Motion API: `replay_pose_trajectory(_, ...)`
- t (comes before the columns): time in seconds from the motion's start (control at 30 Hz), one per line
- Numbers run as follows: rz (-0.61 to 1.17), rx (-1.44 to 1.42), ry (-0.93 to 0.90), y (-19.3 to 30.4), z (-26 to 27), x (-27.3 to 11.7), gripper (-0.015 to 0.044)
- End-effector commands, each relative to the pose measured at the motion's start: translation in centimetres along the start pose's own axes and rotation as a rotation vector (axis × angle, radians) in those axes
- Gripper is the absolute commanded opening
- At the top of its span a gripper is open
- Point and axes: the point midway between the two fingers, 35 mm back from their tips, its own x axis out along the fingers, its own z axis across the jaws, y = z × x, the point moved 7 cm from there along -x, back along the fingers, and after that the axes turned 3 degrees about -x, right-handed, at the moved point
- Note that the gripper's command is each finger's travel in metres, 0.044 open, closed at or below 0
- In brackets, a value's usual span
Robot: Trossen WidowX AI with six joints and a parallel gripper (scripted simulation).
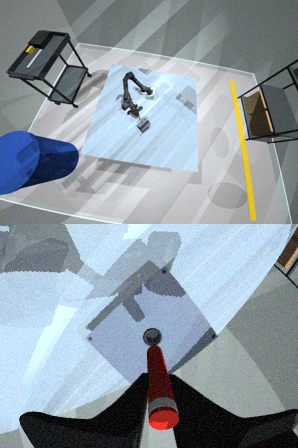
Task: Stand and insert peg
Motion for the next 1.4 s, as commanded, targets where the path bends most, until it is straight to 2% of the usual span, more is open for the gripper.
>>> replay_pose_trajectory(0.0,0.004,-0.003,0.009,-0.2,0.0,1.1,0.0000)
replay_pose_trajectory(1.37,0.028,0.001,0.009,-0.2,0.2,3.9,0.0000)
